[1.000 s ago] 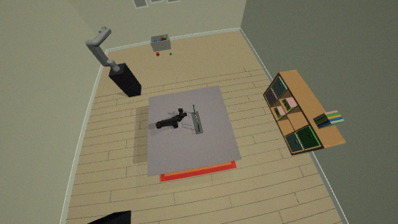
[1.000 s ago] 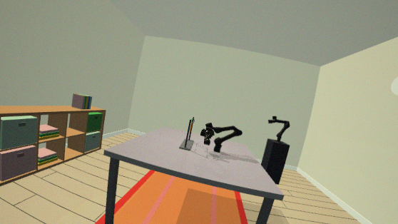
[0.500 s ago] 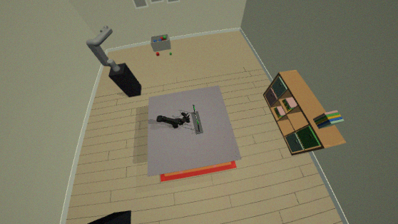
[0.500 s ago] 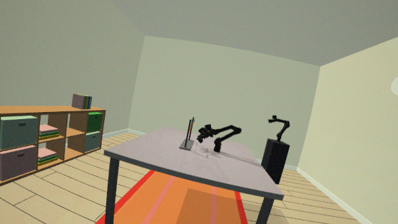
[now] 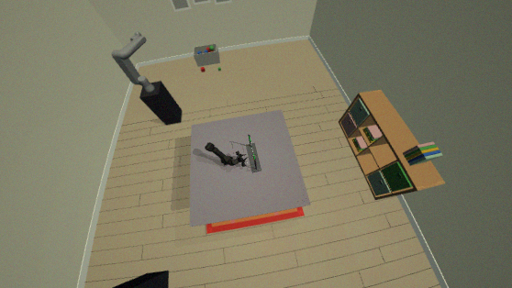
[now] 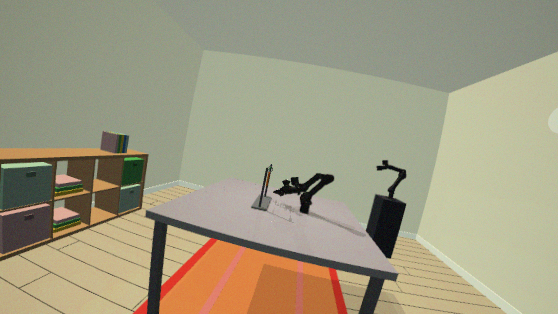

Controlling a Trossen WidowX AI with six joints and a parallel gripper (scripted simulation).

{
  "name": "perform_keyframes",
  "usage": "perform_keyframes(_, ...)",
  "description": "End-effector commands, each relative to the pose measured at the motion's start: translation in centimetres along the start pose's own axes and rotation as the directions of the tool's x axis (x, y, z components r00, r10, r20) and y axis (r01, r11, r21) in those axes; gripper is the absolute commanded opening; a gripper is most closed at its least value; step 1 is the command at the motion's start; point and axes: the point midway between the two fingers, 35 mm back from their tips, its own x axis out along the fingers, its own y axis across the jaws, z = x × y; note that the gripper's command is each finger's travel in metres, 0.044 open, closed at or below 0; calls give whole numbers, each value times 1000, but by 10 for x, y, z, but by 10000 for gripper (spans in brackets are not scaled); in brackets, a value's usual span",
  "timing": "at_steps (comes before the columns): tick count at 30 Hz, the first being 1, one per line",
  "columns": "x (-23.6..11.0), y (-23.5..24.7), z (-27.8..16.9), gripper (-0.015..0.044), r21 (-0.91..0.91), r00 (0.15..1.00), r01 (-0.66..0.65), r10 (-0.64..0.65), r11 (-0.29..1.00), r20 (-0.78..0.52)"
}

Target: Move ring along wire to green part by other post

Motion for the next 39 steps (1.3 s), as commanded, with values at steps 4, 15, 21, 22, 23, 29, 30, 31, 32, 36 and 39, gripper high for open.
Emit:
perform_keyframes(4, -28, -47, 1, 160, -222, 974, 220, -202, 950, 100)
perform_keyframes(15, -44, -68, 2, 160, -313, 944, 328, -295, 891, 150)
perform_keyframes(21, -35, -69, 16, 160, -324, 941, 334, -294, 885, 168)
perform_keyframes(22, -31, -68, 21, 160, -326, 940, 336, -293, 884, 175)
perform_keyframes(23, -28, -68, 25, 160, -328, 939, 338, -292, 882, 184)
perform_keyframes(29, -10, -62, 53, 160, -330, 930, 346, -274, 878, 246)
perform_keyframes(30, -8, -61, 55, 160, -330, 929, 346, -272, 878, 252)
perform_keyframes(31, -8, -61, 56, 160, -329, 929, 346, -271, 878, 254)
perform_keyframes(32, -8, -61, 56, 160, -329, 929, 346, -271, 878, 254)
perform_keyframes(36, -8, -61, 56, 160, -329, 929, 346, -271, 878, 254)
perform_keyframes(39, -7, -62, 57, 160, -329, 929, 346, -271, 878, 254)
